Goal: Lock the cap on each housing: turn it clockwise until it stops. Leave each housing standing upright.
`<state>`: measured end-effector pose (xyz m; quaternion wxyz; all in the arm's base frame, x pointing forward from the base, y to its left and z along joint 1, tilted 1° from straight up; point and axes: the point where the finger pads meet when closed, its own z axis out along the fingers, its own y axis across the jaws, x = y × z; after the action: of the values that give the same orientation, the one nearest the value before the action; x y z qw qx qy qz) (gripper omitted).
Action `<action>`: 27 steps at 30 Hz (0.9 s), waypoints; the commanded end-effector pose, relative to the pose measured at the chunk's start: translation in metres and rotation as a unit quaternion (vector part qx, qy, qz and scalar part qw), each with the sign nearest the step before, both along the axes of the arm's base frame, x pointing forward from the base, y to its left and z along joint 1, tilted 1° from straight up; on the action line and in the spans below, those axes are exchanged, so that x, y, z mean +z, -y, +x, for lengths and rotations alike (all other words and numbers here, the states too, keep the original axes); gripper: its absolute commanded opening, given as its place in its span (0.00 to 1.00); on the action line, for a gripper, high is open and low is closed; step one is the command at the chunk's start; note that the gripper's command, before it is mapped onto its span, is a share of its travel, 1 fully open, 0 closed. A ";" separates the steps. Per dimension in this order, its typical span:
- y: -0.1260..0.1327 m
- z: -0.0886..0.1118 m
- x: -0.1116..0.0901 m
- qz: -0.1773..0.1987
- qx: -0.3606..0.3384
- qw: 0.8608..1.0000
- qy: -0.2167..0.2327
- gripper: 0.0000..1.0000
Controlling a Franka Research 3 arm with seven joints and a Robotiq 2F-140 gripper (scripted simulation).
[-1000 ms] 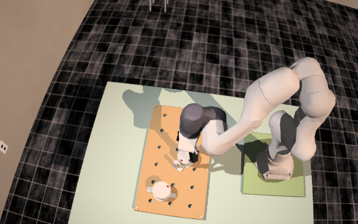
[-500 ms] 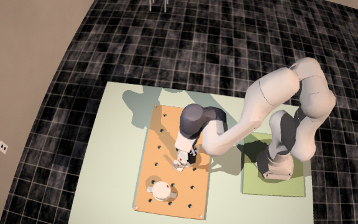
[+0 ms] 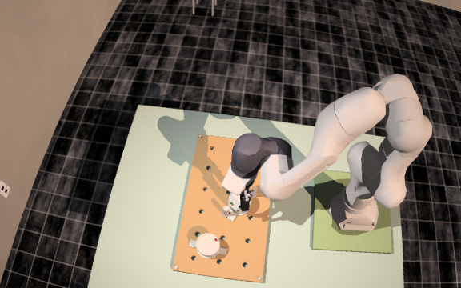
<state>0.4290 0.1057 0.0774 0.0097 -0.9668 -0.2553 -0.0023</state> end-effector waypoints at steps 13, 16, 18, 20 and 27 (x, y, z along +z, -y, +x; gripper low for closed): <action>0.001 0.001 0.000 -0.005 -0.157 0.988 0.002 0.10; 0.001 0.001 0.000 -0.005 -0.157 0.988 0.002 0.10; 0.001 0.001 0.000 -0.005 -0.157 0.988 0.002 0.10; 0.001 0.001 0.000 -0.005 -0.157 0.988 0.002 0.10; 0.001 0.001 0.000 -0.005 -0.157 0.988 0.002 0.10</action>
<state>0.4287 0.1063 0.0775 0.0061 -0.9925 -0.1223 -0.0017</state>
